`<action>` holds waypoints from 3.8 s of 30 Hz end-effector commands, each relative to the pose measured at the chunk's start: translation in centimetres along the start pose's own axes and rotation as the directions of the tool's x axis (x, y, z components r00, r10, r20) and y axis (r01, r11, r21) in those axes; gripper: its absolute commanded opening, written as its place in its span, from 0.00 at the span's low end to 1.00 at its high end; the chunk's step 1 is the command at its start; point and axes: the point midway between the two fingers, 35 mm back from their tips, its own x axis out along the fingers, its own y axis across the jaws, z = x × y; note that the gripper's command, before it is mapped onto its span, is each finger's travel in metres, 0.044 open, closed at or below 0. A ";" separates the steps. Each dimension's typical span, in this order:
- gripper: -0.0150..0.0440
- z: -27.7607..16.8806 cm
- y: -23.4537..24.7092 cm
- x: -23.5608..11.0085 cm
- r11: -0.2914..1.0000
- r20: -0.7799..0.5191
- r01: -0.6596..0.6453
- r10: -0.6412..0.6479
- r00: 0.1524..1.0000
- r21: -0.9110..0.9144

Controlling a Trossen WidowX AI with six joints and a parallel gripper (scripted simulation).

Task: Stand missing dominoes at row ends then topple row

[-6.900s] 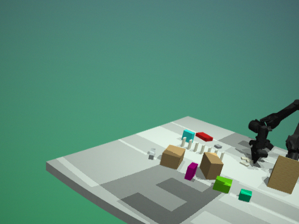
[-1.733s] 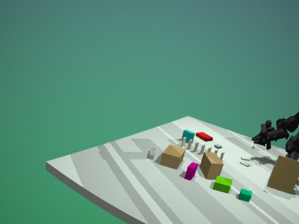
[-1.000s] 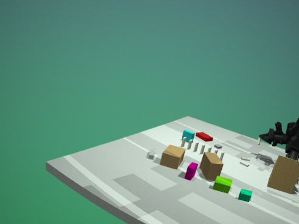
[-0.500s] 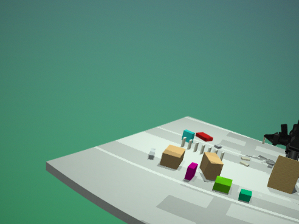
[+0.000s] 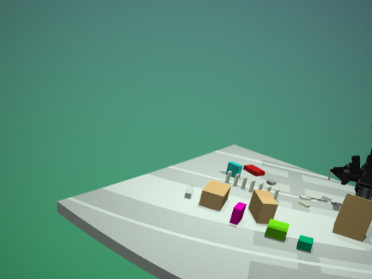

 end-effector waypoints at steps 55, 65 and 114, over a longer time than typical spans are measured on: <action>0.44 -6.6 -1.3 0.8 0.999 -0.028 0.020 -0.019 0.999 0.035; 0.44 -8.0 -1.0 1.1 1.000 -0.021 0.008 -0.008 1.000 0.029; 1.00 -10.1 0.2 1.6 1.000 -0.006 -0.014 0.015 1.000 0.018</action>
